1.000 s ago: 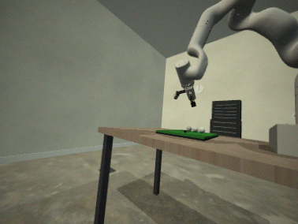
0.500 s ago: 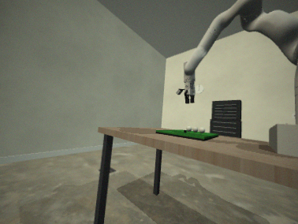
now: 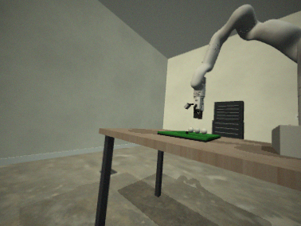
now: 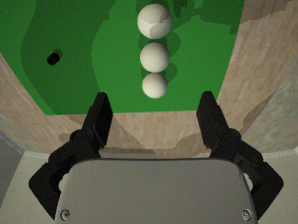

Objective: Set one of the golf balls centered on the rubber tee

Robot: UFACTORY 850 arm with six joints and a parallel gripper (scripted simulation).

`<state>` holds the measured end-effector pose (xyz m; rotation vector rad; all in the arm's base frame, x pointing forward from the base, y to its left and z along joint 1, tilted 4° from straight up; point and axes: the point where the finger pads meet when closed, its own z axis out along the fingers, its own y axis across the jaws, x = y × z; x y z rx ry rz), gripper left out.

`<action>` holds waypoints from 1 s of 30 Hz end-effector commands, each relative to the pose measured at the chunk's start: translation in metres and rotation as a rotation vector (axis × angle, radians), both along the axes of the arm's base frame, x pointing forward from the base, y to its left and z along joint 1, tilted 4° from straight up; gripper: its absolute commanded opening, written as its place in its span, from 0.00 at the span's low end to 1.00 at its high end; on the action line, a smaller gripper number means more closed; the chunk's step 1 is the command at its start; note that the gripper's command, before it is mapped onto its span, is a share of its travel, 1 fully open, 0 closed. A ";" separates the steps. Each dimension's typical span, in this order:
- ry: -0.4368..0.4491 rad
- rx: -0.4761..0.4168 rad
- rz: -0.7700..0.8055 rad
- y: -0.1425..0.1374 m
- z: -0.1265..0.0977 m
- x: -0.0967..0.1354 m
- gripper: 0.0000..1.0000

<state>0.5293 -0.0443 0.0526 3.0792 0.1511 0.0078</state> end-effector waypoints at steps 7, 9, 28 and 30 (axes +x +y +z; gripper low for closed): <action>0.001 -0.001 -0.001 -0.004 -0.051 0.000 1.00; 0.001 -0.001 -0.001 -0.006 -0.084 0.001 1.00; 0.002 0.001 -0.001 -0.007 -0.099 0.001 0.00; 0.002 0.001 -0.001 -0.007 -0.099 0.001 0.00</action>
